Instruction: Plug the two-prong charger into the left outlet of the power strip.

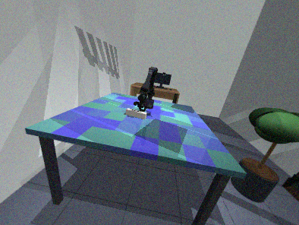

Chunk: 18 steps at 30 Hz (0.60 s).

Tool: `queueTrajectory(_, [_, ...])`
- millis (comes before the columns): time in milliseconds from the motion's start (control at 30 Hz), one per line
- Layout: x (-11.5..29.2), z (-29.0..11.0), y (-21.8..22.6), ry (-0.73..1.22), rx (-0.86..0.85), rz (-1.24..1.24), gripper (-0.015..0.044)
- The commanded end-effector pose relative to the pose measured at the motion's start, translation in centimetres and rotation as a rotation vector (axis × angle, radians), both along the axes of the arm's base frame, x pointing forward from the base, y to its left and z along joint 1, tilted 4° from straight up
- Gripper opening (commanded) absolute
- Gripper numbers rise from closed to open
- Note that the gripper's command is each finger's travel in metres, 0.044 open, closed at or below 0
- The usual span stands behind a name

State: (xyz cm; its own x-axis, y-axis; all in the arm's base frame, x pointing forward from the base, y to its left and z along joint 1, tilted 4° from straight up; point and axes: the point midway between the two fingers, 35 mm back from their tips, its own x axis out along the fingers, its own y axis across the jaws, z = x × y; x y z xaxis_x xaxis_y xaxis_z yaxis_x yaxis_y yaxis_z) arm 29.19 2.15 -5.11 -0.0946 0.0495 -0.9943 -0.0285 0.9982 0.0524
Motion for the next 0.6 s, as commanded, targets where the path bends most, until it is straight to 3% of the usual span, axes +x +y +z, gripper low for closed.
queueTrajectory(0, [0.70, 0.06, 0.05, -0.005, 0.003, -0.013, 0.0000])
queueTrajectory(567, [1.19, 0.06, 0.12, -0.004, 0.003, -0.021, 0.0000])
